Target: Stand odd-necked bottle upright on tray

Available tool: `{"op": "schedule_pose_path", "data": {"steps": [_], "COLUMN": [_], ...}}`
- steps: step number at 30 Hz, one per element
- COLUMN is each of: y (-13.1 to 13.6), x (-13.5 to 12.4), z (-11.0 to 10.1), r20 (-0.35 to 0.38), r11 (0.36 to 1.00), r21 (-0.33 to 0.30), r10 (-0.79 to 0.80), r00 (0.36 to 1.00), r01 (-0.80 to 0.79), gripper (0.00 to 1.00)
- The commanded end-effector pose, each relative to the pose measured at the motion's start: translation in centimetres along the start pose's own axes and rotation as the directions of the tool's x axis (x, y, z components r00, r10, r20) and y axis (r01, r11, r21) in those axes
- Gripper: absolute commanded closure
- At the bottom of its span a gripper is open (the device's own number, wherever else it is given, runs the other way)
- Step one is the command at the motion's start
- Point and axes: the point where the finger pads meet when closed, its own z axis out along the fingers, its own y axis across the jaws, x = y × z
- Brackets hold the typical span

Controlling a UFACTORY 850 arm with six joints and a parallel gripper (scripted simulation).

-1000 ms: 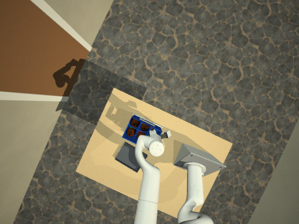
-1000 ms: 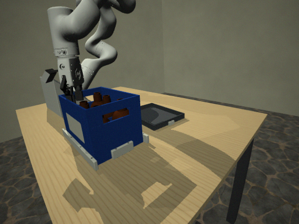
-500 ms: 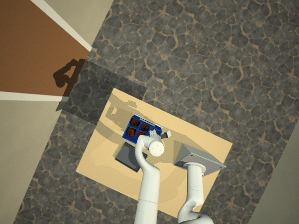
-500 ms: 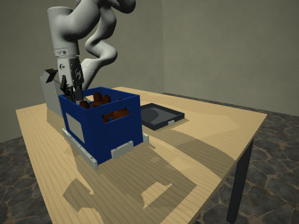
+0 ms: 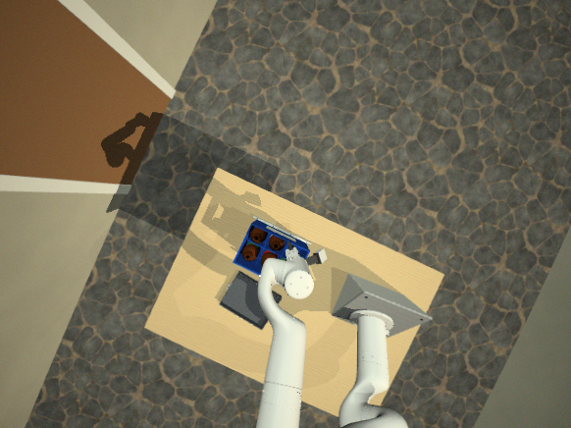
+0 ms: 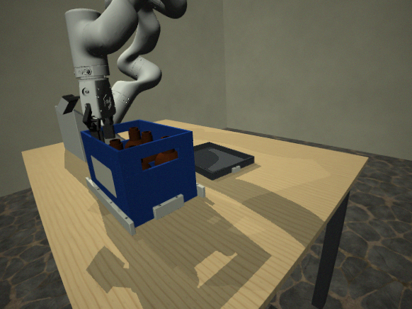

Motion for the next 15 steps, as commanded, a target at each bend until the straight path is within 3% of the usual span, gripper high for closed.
{"op": "schedule_pose_path", "data": {"steps": [1, 15], "y": [-0.1, -0.1], "x": [0.0, 0.0], "z": [-0.3, -3.2], "r20": [0.000, 0.000], "r11": [1.000, 1.000], "r21": [0.002, 0.002], "r10": [-0.001, -0.001], "r00": [1.000, 1.000], "r01": [0.001, 0.001], "gripper": [0.35, 0.35]}}
